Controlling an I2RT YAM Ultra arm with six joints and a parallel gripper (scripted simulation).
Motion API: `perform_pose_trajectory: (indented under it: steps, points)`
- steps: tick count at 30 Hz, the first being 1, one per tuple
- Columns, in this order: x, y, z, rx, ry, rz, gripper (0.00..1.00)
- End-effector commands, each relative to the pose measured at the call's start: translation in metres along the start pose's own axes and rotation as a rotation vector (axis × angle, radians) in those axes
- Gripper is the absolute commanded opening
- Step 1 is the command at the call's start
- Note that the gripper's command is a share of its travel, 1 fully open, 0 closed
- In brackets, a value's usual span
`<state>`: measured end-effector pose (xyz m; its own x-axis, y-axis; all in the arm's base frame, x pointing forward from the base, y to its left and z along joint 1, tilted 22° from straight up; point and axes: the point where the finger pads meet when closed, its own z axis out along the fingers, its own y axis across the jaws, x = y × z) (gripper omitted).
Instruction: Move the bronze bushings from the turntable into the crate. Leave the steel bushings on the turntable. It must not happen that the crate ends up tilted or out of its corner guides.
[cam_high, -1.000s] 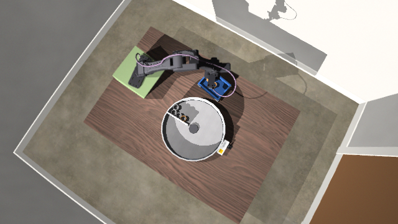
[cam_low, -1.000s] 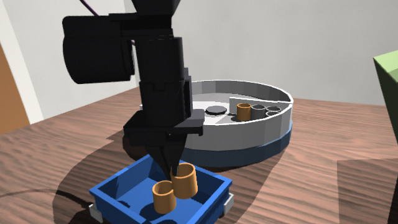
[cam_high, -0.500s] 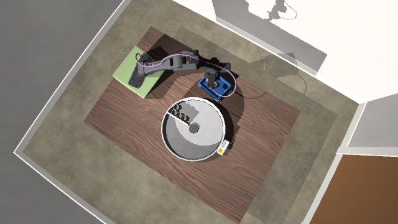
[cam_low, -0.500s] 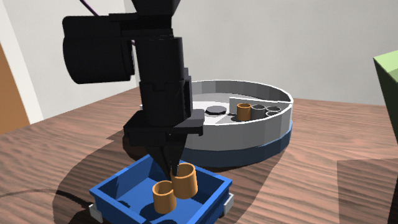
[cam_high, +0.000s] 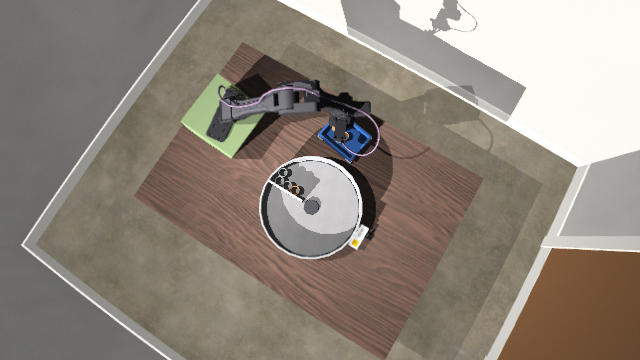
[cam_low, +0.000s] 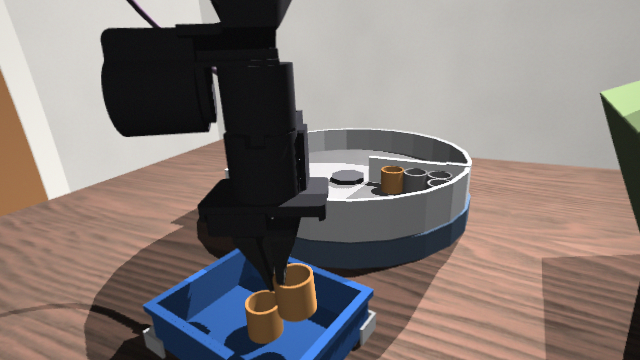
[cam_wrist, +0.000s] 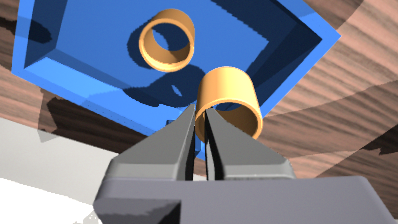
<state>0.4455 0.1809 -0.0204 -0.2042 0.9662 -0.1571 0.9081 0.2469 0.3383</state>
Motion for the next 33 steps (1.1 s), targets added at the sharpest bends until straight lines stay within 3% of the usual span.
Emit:
perform_pose_trajectory:
  steps: [1, 3, 33]
  points:
    - [-0.002, 0.011, -0.003, -0.022, -0.002, -0.001, 0.0]
    - [0.0, 0.017, -0.015, -0.045, 0.005, -0.001, 0.0]
    - [0.0, 0.018, -0.015, -0.047, 0.006, 0.0, 0.0]
